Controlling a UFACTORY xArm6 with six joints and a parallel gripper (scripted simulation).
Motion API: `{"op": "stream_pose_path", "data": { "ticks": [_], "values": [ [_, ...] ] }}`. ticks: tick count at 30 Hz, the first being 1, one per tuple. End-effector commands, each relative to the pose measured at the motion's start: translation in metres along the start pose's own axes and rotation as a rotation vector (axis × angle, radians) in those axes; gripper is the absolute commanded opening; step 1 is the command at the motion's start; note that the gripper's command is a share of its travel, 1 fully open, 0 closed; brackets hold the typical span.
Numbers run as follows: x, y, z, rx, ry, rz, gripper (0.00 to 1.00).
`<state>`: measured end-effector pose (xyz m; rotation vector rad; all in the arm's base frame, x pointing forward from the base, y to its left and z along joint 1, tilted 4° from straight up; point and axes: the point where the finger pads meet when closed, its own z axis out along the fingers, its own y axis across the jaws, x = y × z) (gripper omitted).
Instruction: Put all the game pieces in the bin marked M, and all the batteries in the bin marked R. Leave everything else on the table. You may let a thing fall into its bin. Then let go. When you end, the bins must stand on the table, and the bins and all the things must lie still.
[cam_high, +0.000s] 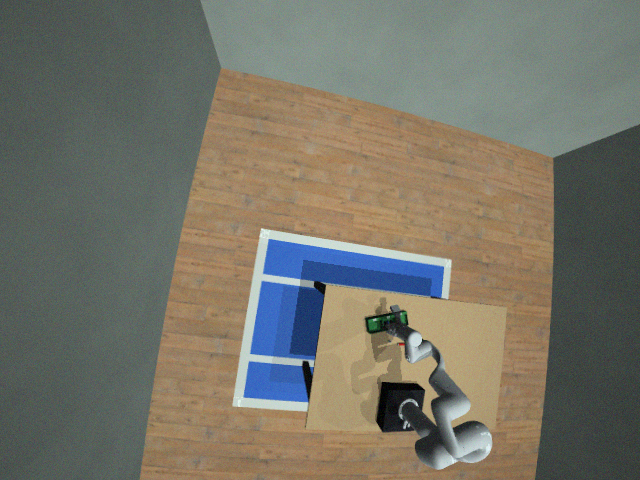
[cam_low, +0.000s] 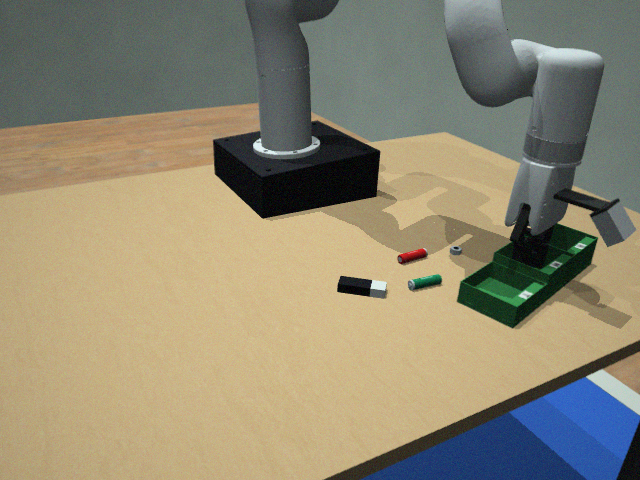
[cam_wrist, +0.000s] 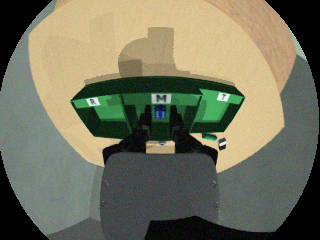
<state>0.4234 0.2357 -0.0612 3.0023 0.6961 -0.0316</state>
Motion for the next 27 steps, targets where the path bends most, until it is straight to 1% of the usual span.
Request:
{"op": "stream_pose_path", "data": {
  "ticks": [1,10,27],
  "values": [
    [0.002,0.000,-0.001,0.000,0.004,0.000,0.30],
    [0.002,0.000,-0.002,0.000,0.004,0.000,0.30],
    [0.002,0.000,-0.022,0.000,0.004,0.000,0.30]
  ]
}}
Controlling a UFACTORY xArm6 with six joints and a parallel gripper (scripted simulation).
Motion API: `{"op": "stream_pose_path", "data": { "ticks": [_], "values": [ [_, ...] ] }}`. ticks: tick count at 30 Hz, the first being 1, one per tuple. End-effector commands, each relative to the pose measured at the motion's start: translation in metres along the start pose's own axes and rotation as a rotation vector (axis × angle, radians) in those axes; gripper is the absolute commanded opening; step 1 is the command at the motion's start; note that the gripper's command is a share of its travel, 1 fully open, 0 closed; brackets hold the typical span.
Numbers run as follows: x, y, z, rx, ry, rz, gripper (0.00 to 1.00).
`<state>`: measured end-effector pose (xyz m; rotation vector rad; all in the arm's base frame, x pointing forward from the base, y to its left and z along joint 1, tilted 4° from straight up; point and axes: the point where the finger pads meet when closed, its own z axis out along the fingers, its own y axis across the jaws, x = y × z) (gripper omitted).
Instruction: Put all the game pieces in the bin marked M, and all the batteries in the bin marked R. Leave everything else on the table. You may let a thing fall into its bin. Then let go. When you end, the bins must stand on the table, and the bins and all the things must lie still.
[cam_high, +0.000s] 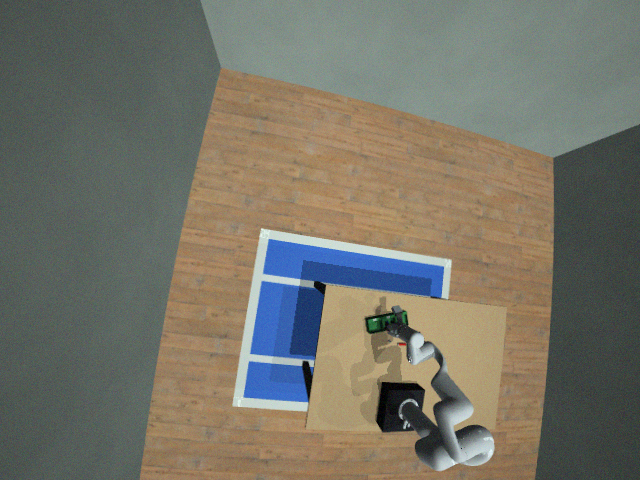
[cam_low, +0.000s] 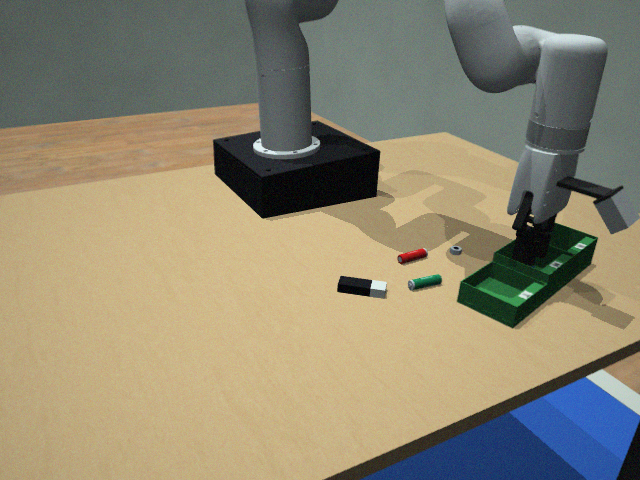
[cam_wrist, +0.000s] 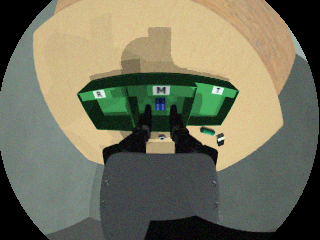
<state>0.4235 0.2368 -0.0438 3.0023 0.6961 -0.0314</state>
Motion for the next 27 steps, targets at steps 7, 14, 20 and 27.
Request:
{"op": "stream_pose_path", "data": {
  "ticks": [7,14,20,27],
  "values": [
    [0.002,0.000,-0.011,0.000,0.004,0.000,0.30],
    [0.002,0.000,-0.036,0.000,0.004,0.000,0.30],
    [0.001,0.000,-0.036,0.000,0.004,0.000,0.30],
    [-0.022,0.034,-0.037,0.000,0.004,-0.250,0.28]
  ]
}}
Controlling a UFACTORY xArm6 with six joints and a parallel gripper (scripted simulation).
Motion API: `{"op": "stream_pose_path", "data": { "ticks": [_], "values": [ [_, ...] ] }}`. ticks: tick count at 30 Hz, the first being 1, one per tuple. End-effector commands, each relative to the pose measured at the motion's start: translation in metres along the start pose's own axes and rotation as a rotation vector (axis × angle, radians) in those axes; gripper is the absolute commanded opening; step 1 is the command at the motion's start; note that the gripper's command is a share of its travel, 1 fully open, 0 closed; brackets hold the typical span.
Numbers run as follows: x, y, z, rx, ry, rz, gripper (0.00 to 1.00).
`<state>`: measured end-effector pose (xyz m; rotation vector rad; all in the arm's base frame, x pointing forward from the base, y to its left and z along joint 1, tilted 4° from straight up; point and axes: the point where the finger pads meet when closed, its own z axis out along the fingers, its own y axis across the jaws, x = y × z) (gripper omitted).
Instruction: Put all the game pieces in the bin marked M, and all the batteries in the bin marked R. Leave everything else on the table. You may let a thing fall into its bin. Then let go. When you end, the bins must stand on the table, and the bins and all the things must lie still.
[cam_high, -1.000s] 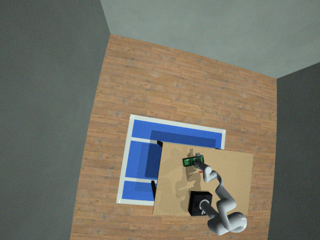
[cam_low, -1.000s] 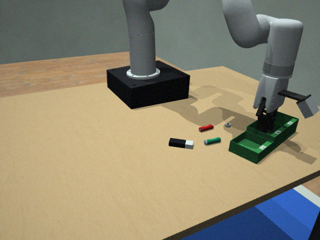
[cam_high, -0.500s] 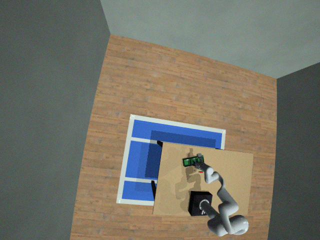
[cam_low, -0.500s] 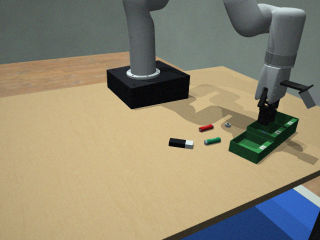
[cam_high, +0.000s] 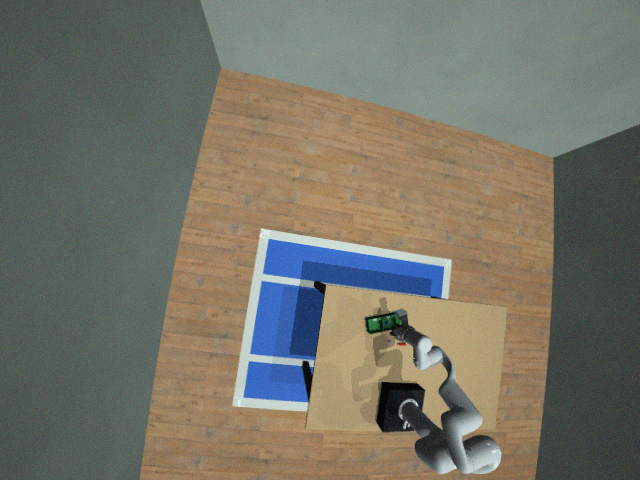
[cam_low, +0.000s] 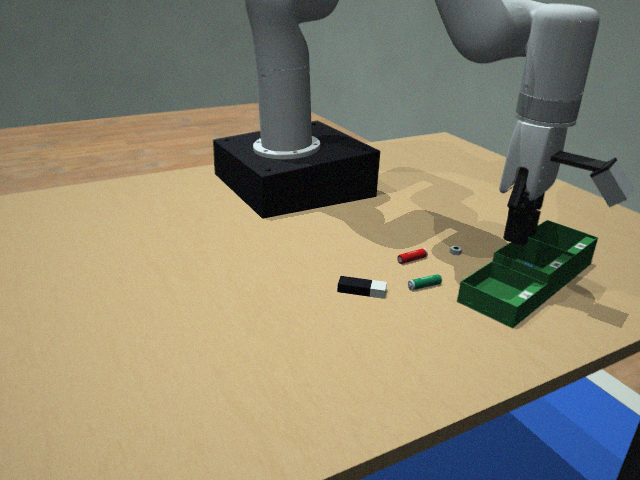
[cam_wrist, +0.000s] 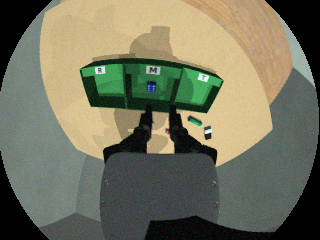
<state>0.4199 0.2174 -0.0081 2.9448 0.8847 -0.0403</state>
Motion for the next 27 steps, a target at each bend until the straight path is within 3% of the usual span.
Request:
{"op": "stream_pose_path", "data": {
  "ticks": [1,12,14,15,27],
  "values": [
    [-0.017,0.022,-0.003,0.006,0.009,-0.156,0.28],
    [-0.079,0.090,-0.007,-0.011,-0.002,-0.562,0.28],
    [-0.079,0.090,-0.007,-0.011,-0.002,-0.562,0.28],
    [-0.084,0.096,-0.007,-0.011,-0.002,-0.664,0.28],
    [-0.087,0.100,-0.007,0.001,0.010,-1.078,0.28]
  ]
}}
